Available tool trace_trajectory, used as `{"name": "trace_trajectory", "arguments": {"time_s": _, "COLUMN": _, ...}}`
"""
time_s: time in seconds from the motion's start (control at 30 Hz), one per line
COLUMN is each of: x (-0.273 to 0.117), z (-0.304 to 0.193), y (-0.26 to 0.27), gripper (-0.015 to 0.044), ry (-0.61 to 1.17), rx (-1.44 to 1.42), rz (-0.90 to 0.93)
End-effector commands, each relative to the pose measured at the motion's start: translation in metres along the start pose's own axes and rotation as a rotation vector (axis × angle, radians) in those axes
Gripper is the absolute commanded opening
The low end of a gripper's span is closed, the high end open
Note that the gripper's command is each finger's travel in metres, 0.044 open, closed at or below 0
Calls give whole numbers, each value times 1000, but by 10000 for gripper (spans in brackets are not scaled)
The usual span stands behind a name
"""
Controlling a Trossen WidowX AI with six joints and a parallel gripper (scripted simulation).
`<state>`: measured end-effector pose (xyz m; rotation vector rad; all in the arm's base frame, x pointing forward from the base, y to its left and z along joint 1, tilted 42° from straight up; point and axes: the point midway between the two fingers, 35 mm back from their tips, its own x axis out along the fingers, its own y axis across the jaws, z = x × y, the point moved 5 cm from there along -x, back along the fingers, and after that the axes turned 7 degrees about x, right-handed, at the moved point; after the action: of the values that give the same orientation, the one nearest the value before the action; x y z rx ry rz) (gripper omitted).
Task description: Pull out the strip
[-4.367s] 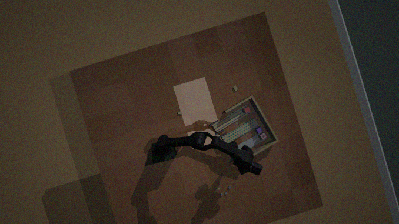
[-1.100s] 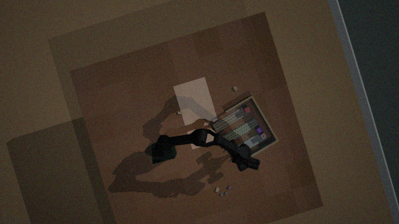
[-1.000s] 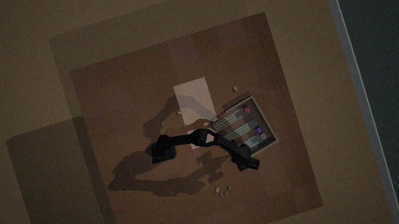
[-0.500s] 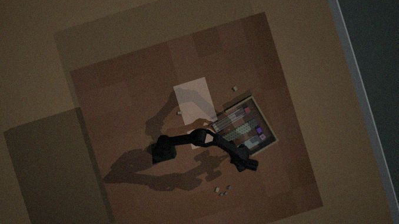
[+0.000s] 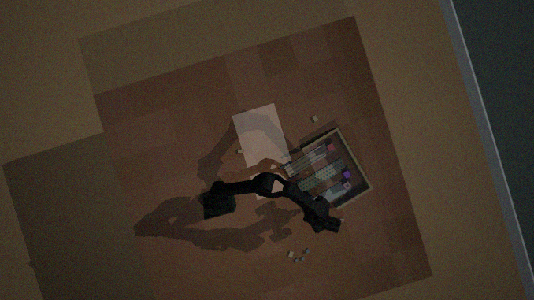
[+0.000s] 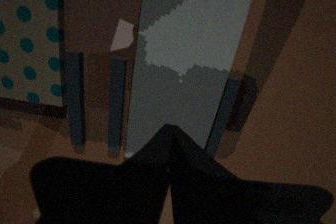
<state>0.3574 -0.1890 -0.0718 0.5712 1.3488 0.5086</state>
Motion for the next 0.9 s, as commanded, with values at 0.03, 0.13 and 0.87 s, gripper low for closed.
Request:
{"name": "trace_trajectory", "arguments": {"time_s": 0.03, "x": 5, "z": -12, "y": -1, "gripper": 0, "ry": 18, "rx": 6, "rz": 3}}
{"name": "trace_trajectory", "arguments": {"time_s": 0.13, "x": 5, "z": -17, "y": -2, "gripper": 0, "ry": 18, "rx": 6, "rz": 2}}
{"name": "trace_trajectory", "arguments": {"time_s": 0.87, "x": 5, "z": -50, "y": -7, "gripper": 0, "ry": 20, "rx": 7, "rz": 2}}
